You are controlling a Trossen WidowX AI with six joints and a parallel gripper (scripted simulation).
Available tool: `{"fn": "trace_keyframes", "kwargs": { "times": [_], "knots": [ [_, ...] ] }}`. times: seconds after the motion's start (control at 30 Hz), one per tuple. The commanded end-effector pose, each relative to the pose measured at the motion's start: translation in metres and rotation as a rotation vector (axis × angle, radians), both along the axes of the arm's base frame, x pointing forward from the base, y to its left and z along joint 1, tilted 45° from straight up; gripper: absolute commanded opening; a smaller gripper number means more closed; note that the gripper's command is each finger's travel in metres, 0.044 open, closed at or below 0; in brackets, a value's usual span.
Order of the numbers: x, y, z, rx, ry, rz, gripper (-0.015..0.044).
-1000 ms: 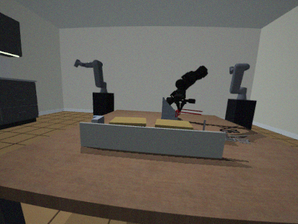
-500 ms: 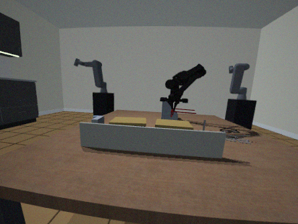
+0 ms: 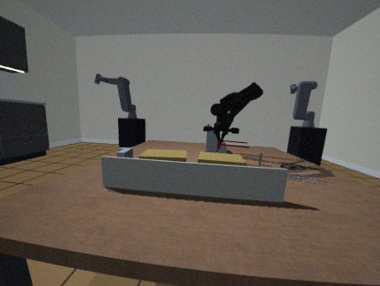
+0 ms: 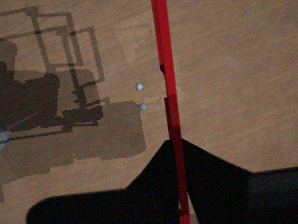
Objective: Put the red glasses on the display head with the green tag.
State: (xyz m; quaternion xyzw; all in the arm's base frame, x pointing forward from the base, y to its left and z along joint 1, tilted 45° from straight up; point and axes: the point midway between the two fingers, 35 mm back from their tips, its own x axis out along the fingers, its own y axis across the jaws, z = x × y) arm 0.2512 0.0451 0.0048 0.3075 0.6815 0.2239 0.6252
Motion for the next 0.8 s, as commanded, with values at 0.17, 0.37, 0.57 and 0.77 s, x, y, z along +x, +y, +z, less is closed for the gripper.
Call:
{"fn": "trace_keyframes", "kwargs": {
  "times": [0.17,0.37,0.57,0.77],
  "knots": [
    [-0.001,0.006,-0.007,-0.001,0.008,0.000,0.0000],
    [-0.001,0.010,-0.011,-0.001,0.007,0.000,0.0000],
    [0.000,0.013,-0.015,-0.002,0.007,-0.001,0.0000],
    [0.000,0.017,-0.019,-0.002,0.007,-0.001,0.0000]
  ]
}}
